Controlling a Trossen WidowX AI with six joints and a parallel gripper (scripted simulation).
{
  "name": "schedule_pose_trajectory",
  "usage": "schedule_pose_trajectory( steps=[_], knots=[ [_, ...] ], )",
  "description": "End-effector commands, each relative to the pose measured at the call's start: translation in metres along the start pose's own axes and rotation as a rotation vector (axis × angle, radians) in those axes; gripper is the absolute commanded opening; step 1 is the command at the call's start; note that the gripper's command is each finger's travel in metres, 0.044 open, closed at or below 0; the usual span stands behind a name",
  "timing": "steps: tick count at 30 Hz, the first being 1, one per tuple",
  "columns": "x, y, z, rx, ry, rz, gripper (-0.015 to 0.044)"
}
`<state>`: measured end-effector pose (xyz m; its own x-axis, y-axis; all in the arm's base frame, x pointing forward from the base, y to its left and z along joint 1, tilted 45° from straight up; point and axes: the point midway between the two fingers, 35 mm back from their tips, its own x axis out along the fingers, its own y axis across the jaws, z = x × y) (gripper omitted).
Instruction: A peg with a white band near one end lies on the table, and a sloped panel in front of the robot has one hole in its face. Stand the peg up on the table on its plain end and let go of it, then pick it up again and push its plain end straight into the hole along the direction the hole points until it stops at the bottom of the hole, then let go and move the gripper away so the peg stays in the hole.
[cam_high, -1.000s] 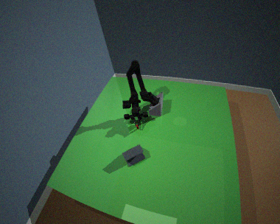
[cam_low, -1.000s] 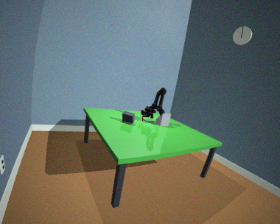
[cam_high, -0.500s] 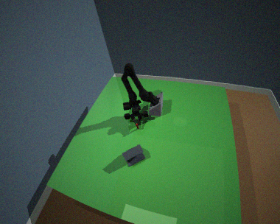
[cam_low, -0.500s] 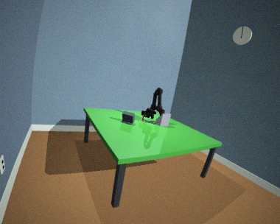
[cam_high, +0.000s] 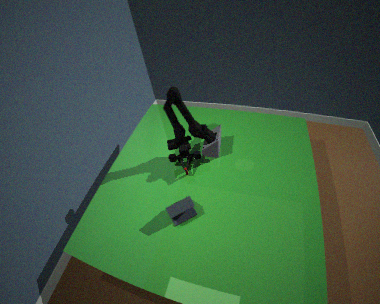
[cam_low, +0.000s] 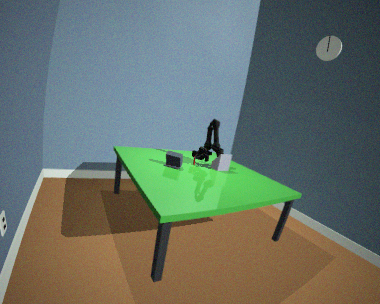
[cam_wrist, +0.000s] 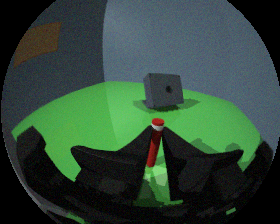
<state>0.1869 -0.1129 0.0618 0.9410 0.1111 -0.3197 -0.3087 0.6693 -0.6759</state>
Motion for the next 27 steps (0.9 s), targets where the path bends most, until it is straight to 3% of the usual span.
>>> schedule_pose_trajectory(
  steps=[1,27],
  knots=[
    [0.0003,0.0,-0.0017,-0.001,0.0,0.0,0.0049],
    [-0.004,0.0021,-0.0048,-0.004,-0.027,0.002,0.0049]
  ],
)
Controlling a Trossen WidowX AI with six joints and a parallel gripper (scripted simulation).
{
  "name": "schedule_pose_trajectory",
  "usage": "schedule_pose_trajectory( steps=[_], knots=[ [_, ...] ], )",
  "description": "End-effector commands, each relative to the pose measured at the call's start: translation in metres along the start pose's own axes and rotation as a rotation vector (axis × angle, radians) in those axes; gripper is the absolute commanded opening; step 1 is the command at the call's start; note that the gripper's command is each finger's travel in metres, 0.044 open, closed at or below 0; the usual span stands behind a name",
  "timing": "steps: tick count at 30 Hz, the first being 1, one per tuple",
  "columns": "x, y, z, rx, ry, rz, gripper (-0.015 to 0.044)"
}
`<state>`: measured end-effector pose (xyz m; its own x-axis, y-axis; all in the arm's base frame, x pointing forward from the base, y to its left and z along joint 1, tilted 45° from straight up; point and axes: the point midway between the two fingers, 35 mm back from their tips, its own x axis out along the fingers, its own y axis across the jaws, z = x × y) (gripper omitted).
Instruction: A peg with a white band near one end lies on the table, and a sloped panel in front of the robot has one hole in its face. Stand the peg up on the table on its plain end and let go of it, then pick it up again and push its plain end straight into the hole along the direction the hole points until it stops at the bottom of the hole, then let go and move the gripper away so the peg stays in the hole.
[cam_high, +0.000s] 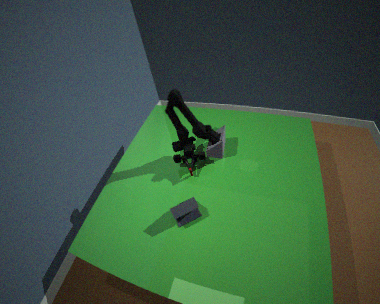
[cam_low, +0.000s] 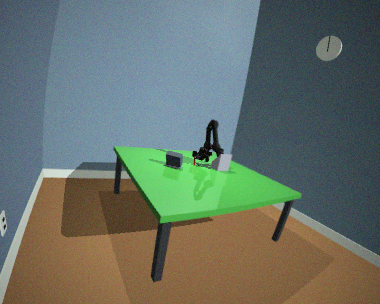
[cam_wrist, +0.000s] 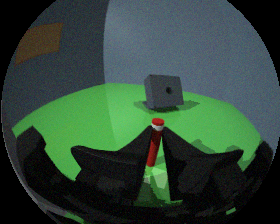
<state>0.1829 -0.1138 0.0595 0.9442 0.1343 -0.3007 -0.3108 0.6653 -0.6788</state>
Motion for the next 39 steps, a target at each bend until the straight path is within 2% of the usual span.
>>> schedule_pose_trajectory(
  steps=[1,32,33,36,39],
  knots=[
    [-0.0011,0.0,-0.002,0.0,0.001,0.0,0.0049],
    [-0.005,0.0032,-0.0045,-0.007,-0.054,-0.004,0.0049],
    [-0.0042,0.0034,-0.0025,-0.007,-0.056,-0.004,0.0056],
    [-0.0042,0.0034,-0.0024,-0.008,-0.058,-0.005,0.013],
    [-0.0042,0.0034,-0.0024,-0.008,-0.058,-0.005,0.013]
  ],
)
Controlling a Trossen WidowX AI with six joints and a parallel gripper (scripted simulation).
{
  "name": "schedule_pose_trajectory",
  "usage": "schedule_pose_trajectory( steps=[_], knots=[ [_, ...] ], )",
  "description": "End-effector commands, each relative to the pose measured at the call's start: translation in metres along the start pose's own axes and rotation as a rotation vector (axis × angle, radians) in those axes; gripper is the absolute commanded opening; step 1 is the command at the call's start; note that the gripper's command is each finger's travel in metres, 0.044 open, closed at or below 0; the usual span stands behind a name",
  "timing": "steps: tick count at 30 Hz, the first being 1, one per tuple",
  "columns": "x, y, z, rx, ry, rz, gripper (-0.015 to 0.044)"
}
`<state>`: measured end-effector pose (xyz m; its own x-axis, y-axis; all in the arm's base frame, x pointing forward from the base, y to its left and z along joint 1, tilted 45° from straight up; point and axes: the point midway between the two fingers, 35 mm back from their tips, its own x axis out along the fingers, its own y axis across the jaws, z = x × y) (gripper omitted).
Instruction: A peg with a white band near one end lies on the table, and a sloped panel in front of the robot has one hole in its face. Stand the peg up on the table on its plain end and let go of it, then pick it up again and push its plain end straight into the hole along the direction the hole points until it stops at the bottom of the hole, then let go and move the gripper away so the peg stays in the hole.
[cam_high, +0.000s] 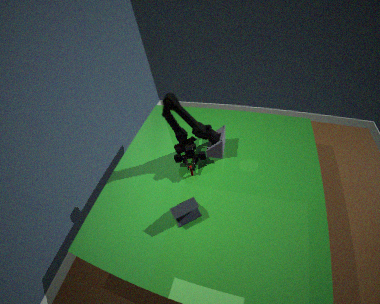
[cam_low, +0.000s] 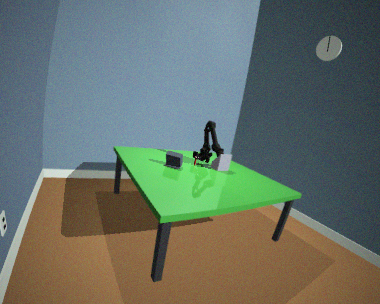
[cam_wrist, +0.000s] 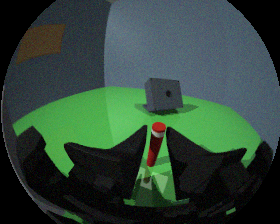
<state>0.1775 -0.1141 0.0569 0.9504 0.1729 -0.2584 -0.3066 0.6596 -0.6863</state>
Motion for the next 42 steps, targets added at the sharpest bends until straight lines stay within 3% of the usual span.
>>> schedule_pose_trajectory(
  steps=[1,33,42],
  knots=[
    [0.0001,0.0002,0.0001,0.001,0.0,0.001,0.013],
    [0.0001,0.0002,0.0001,0.001,0.0,0.001,0.013],
    [0.0001,0.0002,0.0001,0.001,0.0,0.001,0.0366]
  ],
)
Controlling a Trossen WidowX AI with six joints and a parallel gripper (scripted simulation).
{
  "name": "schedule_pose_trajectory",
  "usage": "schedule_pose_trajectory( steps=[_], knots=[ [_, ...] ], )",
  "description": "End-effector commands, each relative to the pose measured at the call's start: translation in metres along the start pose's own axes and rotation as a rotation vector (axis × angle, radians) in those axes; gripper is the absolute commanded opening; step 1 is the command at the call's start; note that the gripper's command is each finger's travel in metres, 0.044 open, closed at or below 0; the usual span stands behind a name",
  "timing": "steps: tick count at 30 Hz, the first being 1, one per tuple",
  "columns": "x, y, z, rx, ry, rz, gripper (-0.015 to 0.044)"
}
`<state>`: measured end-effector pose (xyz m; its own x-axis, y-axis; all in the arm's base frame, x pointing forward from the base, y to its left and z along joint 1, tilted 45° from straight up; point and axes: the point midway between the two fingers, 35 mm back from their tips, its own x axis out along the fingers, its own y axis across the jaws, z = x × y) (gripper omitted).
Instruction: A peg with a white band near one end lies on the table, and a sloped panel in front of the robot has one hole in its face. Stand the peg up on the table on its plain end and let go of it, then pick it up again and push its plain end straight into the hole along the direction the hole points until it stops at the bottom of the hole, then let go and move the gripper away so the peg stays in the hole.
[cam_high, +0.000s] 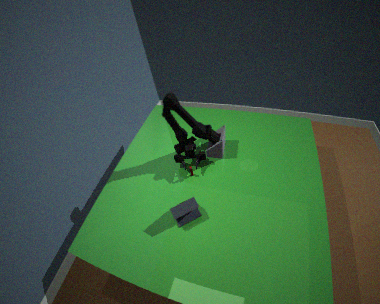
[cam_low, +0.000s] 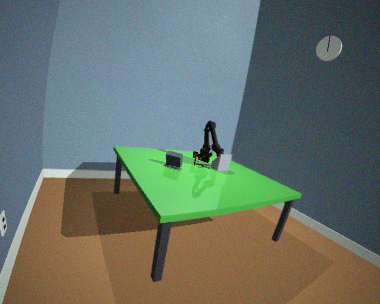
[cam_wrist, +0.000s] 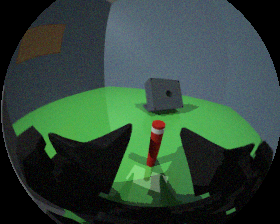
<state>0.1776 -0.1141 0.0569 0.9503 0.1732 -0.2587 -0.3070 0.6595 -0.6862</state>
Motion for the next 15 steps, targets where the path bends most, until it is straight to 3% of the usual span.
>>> schedule_pose_trajectory(
  steps=[1,3,15],
  knots=[
    [0.0,0.0,0.0,0.001,0.0,0.0,0.0393],
    [0.0,0.0,0.0,0.001,0.0,0.0,0.044],
    [0.004,-0.008,0.017,-0.006,0.012,0.043,0.044]
  ],
)
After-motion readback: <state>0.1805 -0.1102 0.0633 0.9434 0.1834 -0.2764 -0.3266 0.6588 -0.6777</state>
